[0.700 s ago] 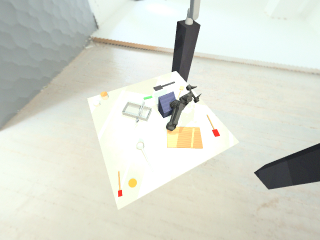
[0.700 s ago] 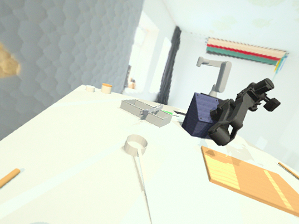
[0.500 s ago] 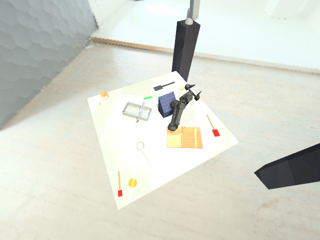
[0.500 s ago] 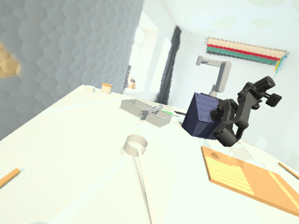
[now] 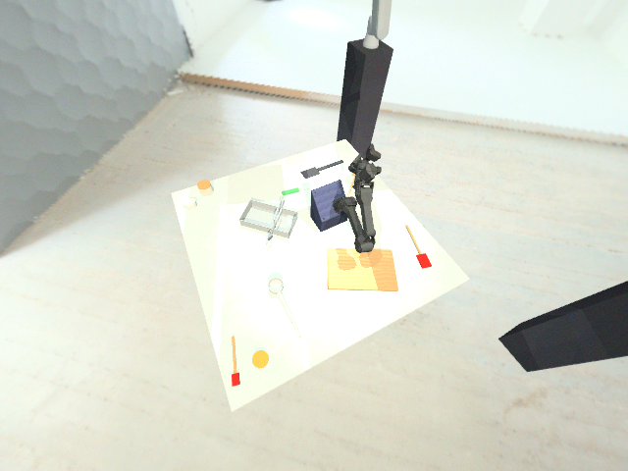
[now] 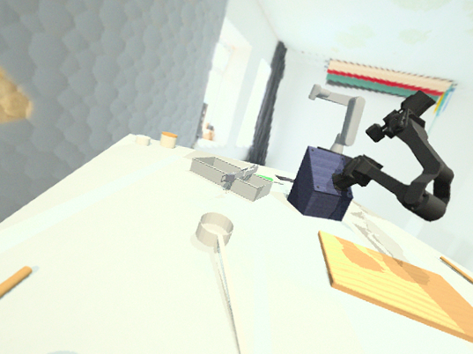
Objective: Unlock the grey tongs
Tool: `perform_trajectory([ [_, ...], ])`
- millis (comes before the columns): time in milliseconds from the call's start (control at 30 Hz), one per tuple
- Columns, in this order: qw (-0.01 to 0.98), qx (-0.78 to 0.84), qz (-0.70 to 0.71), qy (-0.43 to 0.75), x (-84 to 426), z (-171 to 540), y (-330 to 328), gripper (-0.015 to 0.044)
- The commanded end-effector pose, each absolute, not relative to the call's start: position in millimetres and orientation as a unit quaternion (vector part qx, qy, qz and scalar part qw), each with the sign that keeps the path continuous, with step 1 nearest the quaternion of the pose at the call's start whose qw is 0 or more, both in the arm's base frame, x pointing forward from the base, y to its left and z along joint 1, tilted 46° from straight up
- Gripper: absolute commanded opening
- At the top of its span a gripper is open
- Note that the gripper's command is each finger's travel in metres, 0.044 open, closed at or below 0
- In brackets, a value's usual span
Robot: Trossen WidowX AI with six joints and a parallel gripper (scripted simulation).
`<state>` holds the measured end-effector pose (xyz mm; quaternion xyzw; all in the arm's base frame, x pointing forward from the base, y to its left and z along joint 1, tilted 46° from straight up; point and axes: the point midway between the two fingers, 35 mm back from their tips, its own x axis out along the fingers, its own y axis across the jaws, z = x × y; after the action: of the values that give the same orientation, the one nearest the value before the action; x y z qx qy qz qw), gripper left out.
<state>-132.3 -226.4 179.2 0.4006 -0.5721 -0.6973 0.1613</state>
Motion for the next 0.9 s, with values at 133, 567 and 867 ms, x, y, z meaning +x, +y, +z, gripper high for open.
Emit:
perform_trajectory([
  [133,0.371,0.501,-0.767,-0.155,-39.4,141.8,-296.0,0.0440],
  [567,0.616,0.462,-0.565,0.296,109.2,77.5,-309.6,0.0440],
  [867,0.727,0.338,-0.295,0.520,199.9,28.7,-273.2,0.0440],
])
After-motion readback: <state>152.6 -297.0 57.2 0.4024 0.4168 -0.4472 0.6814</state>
